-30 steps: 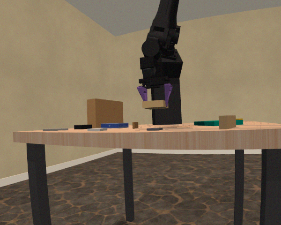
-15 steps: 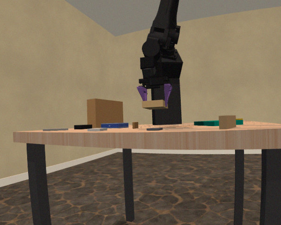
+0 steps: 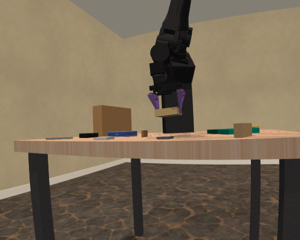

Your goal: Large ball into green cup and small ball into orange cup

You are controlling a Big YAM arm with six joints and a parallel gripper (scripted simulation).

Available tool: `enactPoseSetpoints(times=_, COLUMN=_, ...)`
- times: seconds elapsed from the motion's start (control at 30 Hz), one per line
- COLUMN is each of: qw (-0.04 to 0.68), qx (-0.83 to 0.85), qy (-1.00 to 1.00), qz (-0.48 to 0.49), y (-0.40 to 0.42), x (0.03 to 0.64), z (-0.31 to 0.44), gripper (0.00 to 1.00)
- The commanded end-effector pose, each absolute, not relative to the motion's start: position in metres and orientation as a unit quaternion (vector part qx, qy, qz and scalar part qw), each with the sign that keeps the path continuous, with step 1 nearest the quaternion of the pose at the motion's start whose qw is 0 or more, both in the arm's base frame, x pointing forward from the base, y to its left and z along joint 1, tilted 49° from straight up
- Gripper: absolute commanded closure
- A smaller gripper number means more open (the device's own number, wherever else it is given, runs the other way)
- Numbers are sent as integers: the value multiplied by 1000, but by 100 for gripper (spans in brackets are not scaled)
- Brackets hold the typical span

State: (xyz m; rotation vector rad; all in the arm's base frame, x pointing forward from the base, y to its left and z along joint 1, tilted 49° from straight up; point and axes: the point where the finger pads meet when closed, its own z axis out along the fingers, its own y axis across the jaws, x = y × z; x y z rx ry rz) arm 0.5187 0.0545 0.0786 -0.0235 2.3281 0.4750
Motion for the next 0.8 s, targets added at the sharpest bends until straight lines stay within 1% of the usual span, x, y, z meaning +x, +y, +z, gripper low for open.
enactPoseSetpoints(times=0.0, qw=385, qx=-13, qy=902, qz=194, y=35, x=523, z=78, gripper=30)
enactPoseSetpoints(times=0.13, qw=389, qx=-30, qy=890, qz=236, y=34, x=522, z=75, gripper=30)
enactPoseSetpoints(times=0.2, qw=389, qx=-30, qy=890, qz=236, y=34, x=522, z=75, gripper=30)
enactPoseSetpoints(times=0.23, qw=406, qx=-37, qy=885, qz=227, y=43, x=522, z=92, gripper=30)
enactPoseSetpoints(times=0.37, qw=415, qx=-12, qy=888, qz=197, y=49, x=521, z=92, gripper=30)
enactPoseSetpoints(times=0.53, qw=410, qx=9, qy=899, qz=153, y=50, x=522, z=95, gripper=30)
enactPoseSetpoints(times=0.63, qw=406, qx=19, qy=901, qz=151, y=40, x=520, z=77, gripper=30)
enactPoseSetpoints(times=0.77, qw=402, qx=17, qy=901, qz=163, y=36, x=520, z=75, gripper=30)
